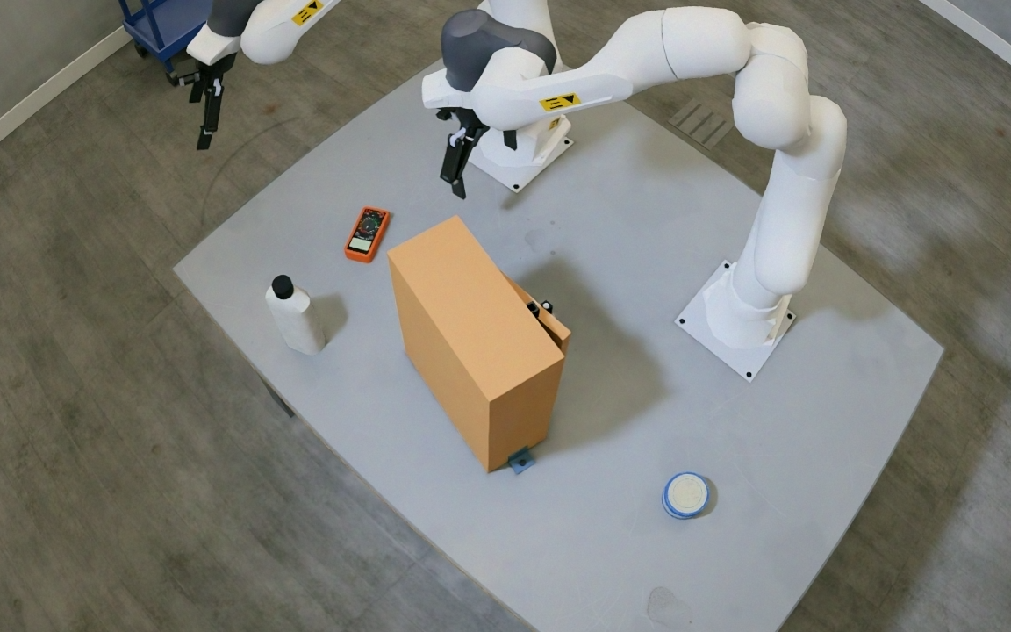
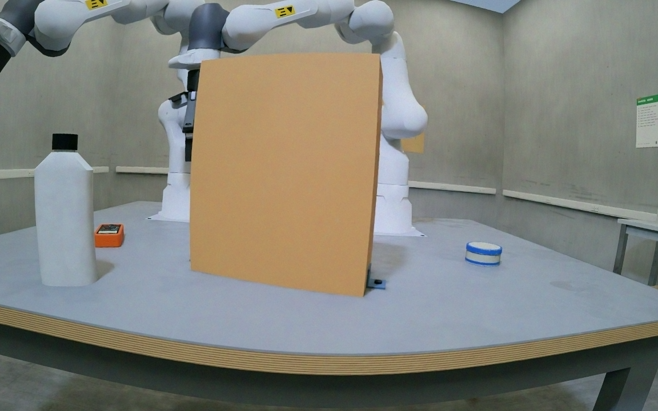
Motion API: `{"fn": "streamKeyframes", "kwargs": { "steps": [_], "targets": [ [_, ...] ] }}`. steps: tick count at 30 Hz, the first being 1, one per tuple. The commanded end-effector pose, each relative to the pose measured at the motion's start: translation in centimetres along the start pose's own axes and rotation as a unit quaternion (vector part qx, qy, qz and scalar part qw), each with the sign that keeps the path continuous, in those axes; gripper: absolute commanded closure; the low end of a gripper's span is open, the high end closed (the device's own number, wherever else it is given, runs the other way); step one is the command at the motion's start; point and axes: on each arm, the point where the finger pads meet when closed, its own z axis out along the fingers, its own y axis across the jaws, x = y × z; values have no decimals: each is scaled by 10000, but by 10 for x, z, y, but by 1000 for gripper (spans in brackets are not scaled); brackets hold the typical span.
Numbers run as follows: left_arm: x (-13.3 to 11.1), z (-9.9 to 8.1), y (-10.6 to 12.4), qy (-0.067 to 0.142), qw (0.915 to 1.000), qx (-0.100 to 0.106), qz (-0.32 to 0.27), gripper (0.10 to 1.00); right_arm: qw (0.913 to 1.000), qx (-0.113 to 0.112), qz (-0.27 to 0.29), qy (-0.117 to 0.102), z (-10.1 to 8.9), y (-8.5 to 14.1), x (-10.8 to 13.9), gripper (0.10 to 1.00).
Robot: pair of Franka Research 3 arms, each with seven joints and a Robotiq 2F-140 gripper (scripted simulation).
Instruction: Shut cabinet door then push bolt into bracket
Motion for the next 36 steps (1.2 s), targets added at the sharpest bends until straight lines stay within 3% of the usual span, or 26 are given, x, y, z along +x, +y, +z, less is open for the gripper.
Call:
{"fn": "streamKeyframes", "kwargs": {
  "steps": [1,16,18,32,35,36],
  "targets": [
    [0,0,0,1,10000,0,0,98,9993,-8,351,-149,0,4,-7,98],
    [0,0,0,1,10000,0,0,98,9899,-171,1348,-401,-22,66,-22,98],
    [0,0,0,1,10000,0,0,98,9899,-171,1348,-401,-22,66,-22,98],
    [0,0,0,1,10000,0,0,98,9710,-342,2284,-618,-46,122,-42,98],
    [0,0,0,1,10000,0,0,98,9694,-353,2344,-631,-48,126,-43,98],
    [0,0,0,1,10000,0,0,98,9650,-384,2505,-667,-52,135,-48,98]
  ]
}}
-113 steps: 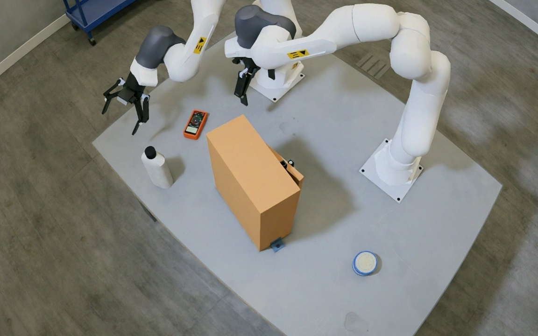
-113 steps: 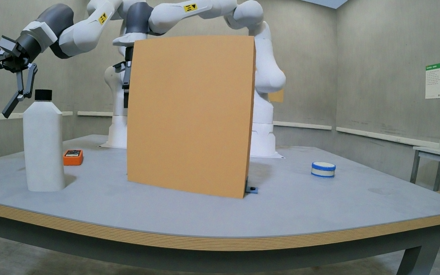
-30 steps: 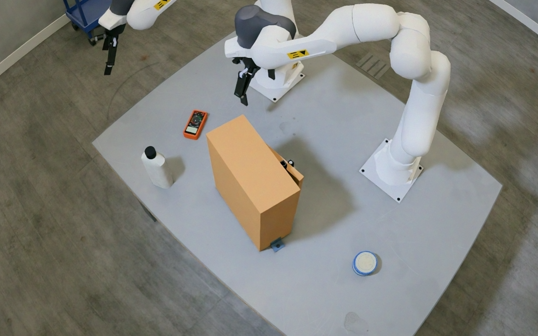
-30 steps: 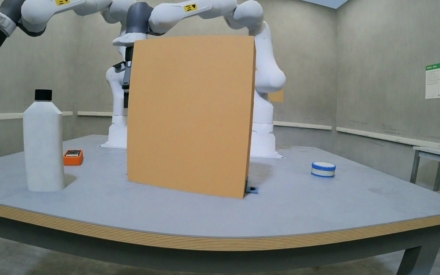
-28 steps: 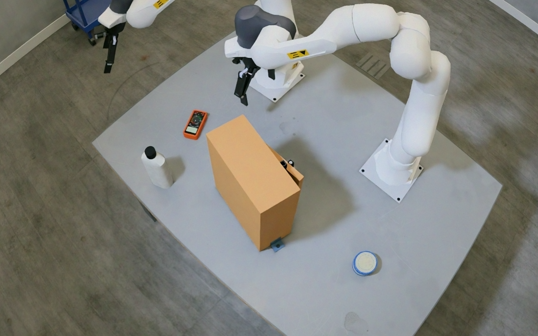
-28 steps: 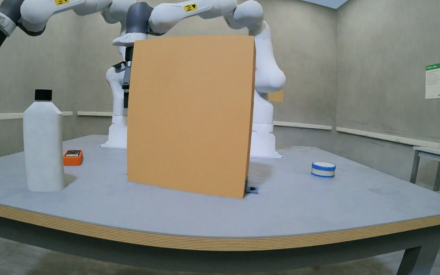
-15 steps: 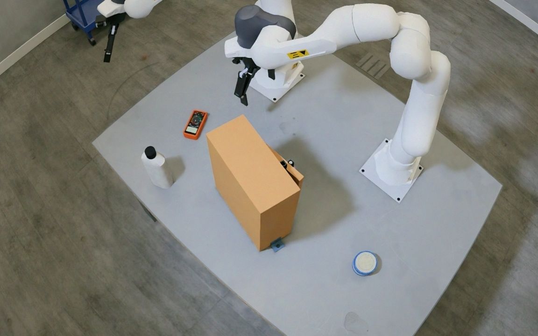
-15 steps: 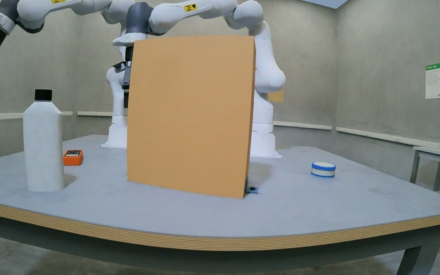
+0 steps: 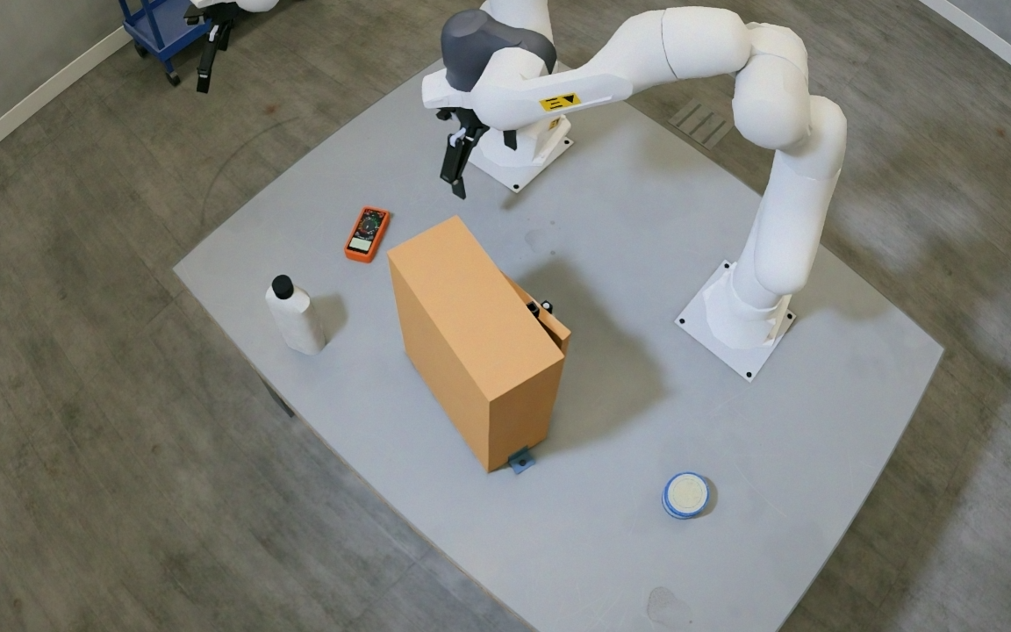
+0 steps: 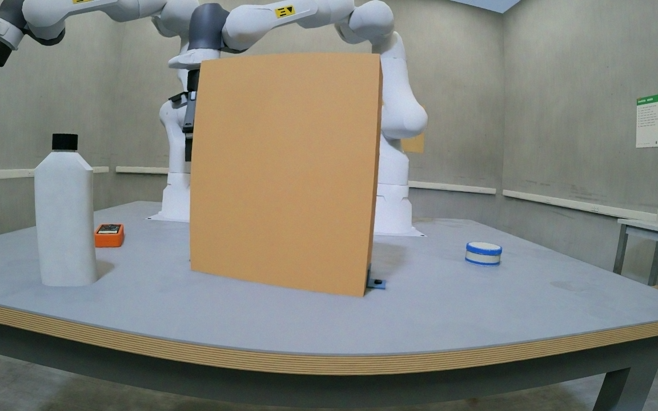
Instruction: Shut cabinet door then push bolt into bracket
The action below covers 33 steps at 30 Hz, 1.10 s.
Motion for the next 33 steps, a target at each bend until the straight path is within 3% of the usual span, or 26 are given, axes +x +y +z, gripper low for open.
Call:
{"fn": "streamKeyframes", "kwargs": {
  "steps": [1,16,30,33],
  "targets": [
    [0,0,0,1,10000,0,0,98,9988,-61,469,-161,-4,14,-7,98],
    [0,0,0,1,10000,0,0,98,9911,-214,1270,-325,-24,64,-11,98],
    [0,0,0,1,10000,0,0,98,9728,-405,2225,-504,-50,122,-23,98],
    [0,0,0,1,10000,0,0,98,9713,-417,2286,-515,-52,126,-24,98]
  ]
}}
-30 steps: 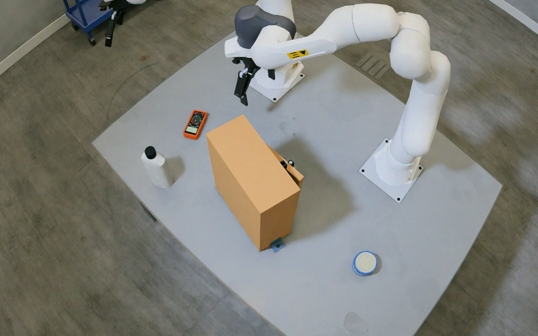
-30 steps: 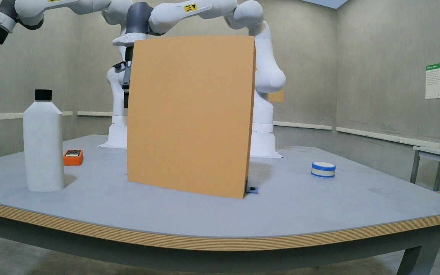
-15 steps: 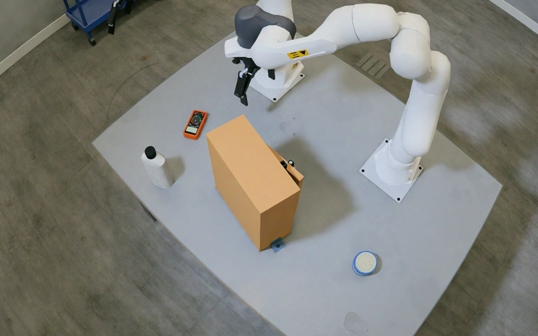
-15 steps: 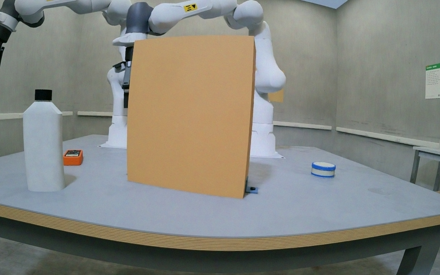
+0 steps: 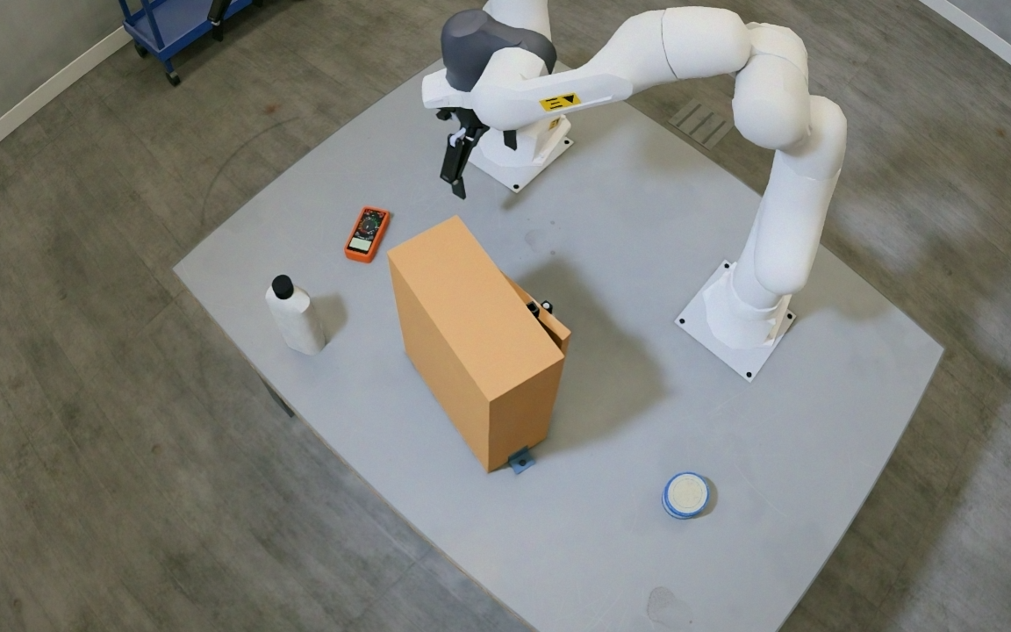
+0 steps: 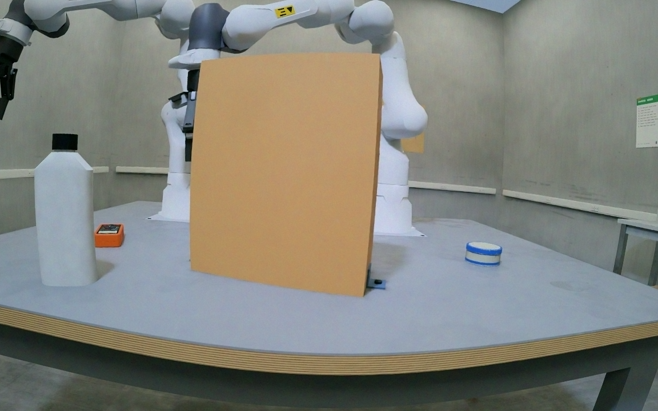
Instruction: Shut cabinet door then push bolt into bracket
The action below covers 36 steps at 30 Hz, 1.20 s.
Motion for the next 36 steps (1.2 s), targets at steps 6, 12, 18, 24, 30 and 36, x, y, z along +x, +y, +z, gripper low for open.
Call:
{"fn": "streamKeyframes", "kwargs": {
  "steps": [6,12,18,24,30,36],
  "targets": [
    [0,0,0,1,10000,0,0,98,9967,-149,768,-200,-12,34,-4,98],
    [0,0,0,1,10000,0,0,98,9928,-226,1148,-262,-22,57,-4,98],
    [0,0,0,1,10000,0,0,98,9877,-299,1503,-319,-31,78,-5,98],
    [0,0,0,1,10000,0,0,98,9811,-373,1864,-374,-41,100,-7,98],
    [0,0,0,1,10000,0,0,98,9726,-450,2238,-430,-52,122,-10,98],
    [0,0,0,1,10000,0,0,98,9636,-522,2580,-478,-62,142,-13,98]
  ]
}}
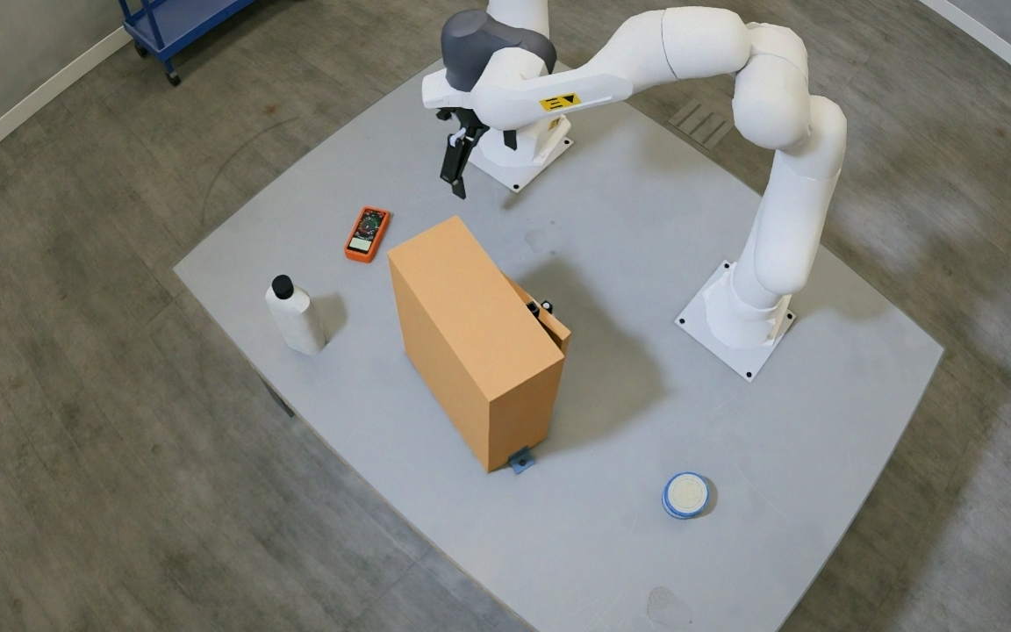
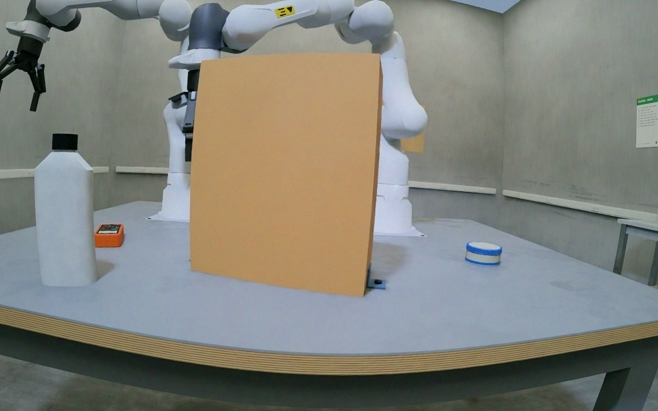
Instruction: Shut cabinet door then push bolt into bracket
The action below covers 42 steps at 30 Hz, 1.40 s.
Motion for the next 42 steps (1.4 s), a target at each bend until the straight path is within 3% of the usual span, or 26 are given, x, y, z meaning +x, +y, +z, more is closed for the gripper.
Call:
{"fn": "streamKeyframes", "kwargs": {
  "steps": [1,15,30,32,42],
  "targets": [
    [0,0,0,1,10000,0,0,98,9988,-109,473,-118,-4,17,-2,98],
    [0,0,0,1,10000,0,0,98,9918,-264,1234,-221,-23,62,4,98],
    [0,0,0,1,10000,0,0,98,9721,-475,2268,-352,-50,123,5,98],
    [0,0,0,1,10000,0,0,98,9721,-475,2268,-352,-50,123,5,98],
    [0,0,0,1,10000,0,0,98,9517,-619,2974,-437,-70,163,1,98]
  ]
}}
